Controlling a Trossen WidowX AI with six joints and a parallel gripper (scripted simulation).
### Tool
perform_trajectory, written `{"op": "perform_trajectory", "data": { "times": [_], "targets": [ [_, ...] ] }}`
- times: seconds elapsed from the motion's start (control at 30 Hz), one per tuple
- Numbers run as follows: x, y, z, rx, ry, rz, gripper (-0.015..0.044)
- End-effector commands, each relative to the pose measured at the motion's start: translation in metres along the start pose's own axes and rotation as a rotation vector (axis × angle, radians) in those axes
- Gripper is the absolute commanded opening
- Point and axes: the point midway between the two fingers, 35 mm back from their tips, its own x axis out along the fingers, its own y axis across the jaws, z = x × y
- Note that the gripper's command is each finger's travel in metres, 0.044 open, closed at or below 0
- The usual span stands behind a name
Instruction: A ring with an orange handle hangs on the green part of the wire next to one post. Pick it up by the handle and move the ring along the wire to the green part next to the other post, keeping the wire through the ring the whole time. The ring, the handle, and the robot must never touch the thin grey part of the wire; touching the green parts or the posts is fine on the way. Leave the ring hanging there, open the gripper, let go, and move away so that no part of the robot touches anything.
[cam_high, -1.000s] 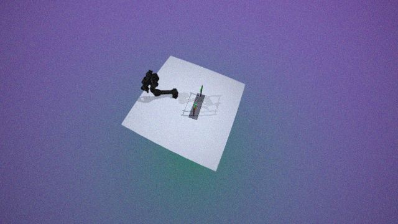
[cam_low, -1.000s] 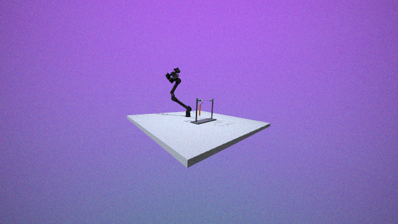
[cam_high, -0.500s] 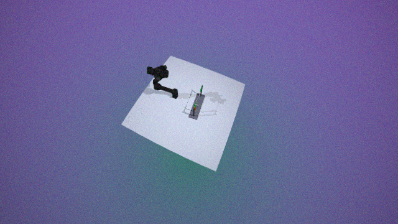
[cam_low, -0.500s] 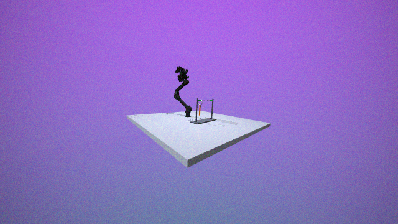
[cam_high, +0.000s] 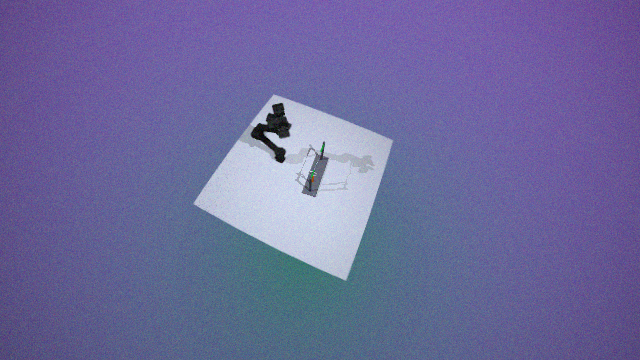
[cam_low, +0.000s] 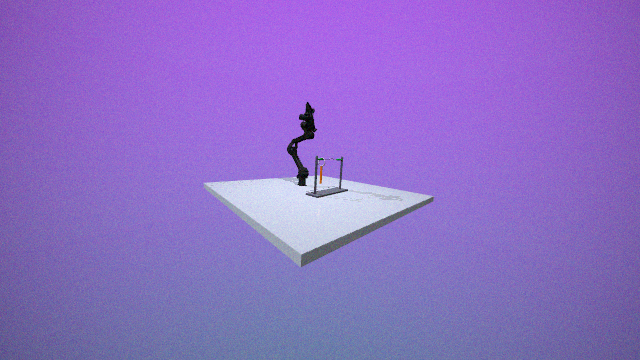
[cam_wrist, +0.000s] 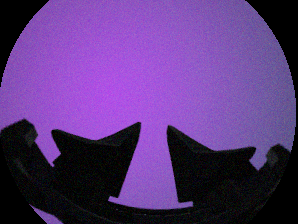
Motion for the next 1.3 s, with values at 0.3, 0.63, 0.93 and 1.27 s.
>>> {"op": "perform_trajectory", "data": {
  "times": [0.3,0.63,0.93,1.27],
  "targets": [
    [-0.037,-0.140,-0.083,-0.784,0.395,0.088,0.0160],
    [-0.089,-0.269,-0.070,-1.202,0.733,0.069,0.0160],
    [-0.154,-0.354,-0.030,-1.368,1.012,0.025,0.0160],
    [-0.265,-0.414,0.000,-1.291,1.303,0.007,0.0160]
  ]
}}
